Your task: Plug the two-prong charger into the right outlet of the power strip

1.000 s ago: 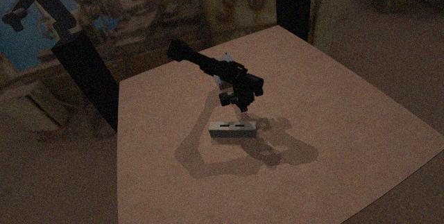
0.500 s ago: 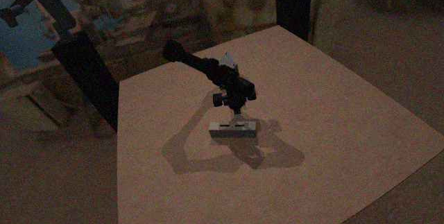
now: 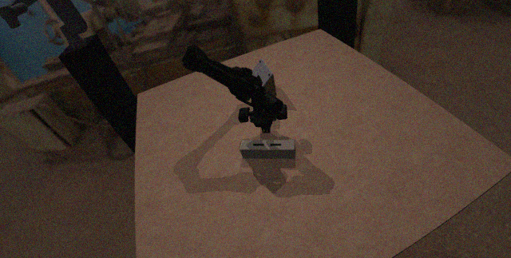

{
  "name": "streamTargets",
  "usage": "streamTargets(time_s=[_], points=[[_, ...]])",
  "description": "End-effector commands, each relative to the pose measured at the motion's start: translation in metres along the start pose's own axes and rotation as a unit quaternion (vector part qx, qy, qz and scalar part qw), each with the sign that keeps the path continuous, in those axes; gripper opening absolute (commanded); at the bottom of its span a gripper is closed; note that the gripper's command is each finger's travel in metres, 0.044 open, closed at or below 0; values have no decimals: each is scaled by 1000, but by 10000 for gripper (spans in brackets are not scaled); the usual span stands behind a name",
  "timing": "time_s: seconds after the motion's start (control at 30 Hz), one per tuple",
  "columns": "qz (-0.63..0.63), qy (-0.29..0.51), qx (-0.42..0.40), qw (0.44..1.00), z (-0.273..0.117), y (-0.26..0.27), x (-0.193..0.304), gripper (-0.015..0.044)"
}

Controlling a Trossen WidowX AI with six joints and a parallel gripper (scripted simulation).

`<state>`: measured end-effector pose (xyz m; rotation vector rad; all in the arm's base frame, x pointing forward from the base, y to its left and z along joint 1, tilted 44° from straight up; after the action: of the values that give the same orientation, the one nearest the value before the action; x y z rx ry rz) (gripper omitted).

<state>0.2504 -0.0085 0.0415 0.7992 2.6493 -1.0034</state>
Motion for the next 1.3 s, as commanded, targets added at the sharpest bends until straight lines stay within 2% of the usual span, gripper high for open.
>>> streamTargets(time_s=[0.0, 1.27], points=[[8, -2, 1, 1000, 1, -2, -1, 0], [30, -3, 1, 1000, 1, -2, -49, 0]])
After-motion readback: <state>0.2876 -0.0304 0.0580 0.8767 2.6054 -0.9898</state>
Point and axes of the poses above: the point midway between the two fingers, 35 mm back from their tips, its own z axis out along the fingers, its own y axis across the jaws, x = y × z, the point moved 2 cm from there along -z, back along the fingers, and after that the axes turned 14 degrees about z, right-handed, at the moved point
